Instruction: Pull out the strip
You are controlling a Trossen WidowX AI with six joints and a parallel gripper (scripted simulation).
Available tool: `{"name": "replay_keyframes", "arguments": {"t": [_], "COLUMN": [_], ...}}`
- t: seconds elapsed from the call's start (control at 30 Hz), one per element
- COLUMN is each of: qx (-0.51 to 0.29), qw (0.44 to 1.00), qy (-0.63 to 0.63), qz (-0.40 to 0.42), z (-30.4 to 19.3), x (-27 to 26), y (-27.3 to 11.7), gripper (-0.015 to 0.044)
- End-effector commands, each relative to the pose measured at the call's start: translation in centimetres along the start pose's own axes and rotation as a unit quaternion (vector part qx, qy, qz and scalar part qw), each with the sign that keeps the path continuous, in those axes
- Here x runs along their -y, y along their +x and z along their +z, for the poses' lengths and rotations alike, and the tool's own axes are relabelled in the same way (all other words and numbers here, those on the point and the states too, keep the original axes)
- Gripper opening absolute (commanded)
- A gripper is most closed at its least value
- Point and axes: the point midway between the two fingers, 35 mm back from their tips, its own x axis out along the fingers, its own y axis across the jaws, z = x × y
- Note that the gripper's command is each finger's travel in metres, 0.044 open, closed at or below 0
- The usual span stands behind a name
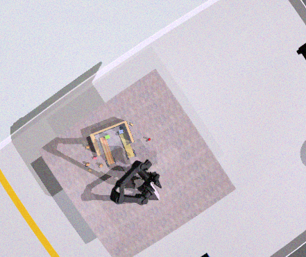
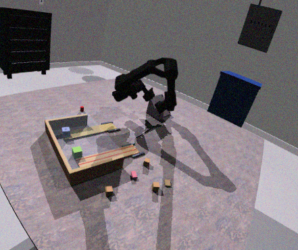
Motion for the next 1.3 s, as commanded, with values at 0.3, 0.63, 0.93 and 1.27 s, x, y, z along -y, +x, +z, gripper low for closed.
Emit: {"name": "replay_keyframes", "arguments": {"t": [0.3, 0.63, 0.93, 1.27], "qx": [0.253, 0.607, 0.831, 0.909], "qw": [0.947, 0.696, 0.418, 0.274], "qy": [0.149, 0.212, 0.094, -0.031], "qz": [0.133, 0.319, 0.354, 0.312], "z": [4.6, 6.3, -2.4, -10.0], "x": [-1.7, -0.9, -0.1, -2.0], "y": [-3.1, -14.5, -24.2, -26.6], "gripper": [0.0400, 0.0400, 0.0400, 0.0400]}}
